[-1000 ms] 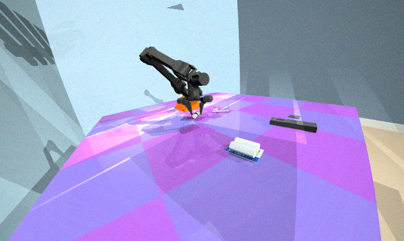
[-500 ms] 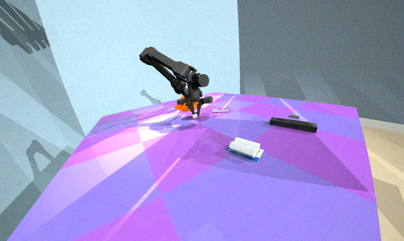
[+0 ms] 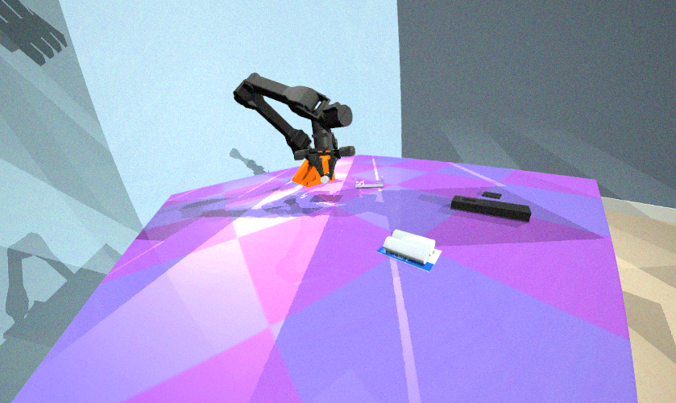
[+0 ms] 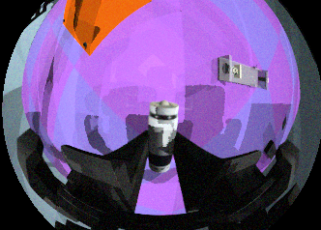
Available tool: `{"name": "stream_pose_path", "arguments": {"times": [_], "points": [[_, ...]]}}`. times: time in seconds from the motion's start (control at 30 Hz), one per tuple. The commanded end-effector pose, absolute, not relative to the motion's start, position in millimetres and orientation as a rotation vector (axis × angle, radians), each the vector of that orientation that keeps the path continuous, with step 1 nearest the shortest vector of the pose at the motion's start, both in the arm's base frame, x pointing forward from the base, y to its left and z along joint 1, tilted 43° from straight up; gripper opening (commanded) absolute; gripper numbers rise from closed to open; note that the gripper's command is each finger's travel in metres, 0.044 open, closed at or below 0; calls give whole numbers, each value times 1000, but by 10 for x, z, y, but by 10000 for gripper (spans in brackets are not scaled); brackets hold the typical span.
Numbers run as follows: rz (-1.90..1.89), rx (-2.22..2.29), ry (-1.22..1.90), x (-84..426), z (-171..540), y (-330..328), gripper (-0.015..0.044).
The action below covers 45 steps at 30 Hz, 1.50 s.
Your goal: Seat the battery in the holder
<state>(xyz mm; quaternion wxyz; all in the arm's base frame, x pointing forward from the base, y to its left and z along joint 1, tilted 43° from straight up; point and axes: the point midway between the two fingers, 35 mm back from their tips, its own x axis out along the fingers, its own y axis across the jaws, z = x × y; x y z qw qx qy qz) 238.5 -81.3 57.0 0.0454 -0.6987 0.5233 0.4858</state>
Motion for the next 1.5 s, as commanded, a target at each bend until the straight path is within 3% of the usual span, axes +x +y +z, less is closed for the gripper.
{"name": "stream_pose_path", "arguments": {"times": [0.0,1.23,1.47], "points": [[1424,-2099,1614,2412,572,-751,78],[36,-1172,1719,2892,-170,398,78],[-20,-1129,1707,2888,-201,444,78]]}}
